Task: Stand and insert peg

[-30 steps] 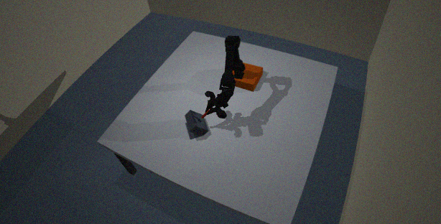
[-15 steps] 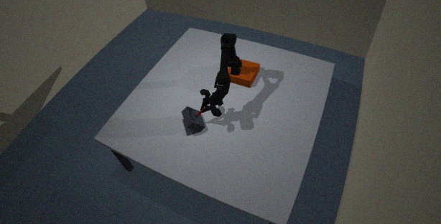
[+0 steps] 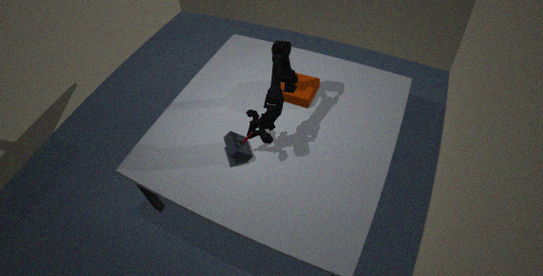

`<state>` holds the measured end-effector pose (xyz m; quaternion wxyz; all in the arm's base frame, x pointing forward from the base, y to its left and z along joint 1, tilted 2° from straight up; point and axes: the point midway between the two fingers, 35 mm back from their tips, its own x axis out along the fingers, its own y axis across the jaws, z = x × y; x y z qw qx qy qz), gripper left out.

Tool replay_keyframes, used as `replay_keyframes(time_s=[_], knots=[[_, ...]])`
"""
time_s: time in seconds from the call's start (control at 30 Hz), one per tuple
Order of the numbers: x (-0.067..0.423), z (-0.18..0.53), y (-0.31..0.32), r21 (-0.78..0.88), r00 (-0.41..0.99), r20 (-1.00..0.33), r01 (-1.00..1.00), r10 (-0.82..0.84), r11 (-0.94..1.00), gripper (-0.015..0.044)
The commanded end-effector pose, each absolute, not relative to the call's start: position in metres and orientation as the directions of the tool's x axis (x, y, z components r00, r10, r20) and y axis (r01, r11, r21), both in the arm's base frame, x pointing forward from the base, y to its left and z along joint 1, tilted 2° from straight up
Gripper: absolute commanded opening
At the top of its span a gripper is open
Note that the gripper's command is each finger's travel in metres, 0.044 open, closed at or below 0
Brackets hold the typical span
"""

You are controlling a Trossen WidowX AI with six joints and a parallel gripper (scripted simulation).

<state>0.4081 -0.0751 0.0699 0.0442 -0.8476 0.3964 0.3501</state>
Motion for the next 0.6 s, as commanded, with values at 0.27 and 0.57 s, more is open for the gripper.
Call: replay_keyframes(time_s=[0.27,0.57], knots=[[0.4112,0.0658,-0.0786,0.202,0.44,-0.628,-0.704,-0.642,-0.681,0.0],[0.4141,0.0633,-0.0811,0.202,0.44,-0.628,-0.704,-0.642,-0.681,0.0]])
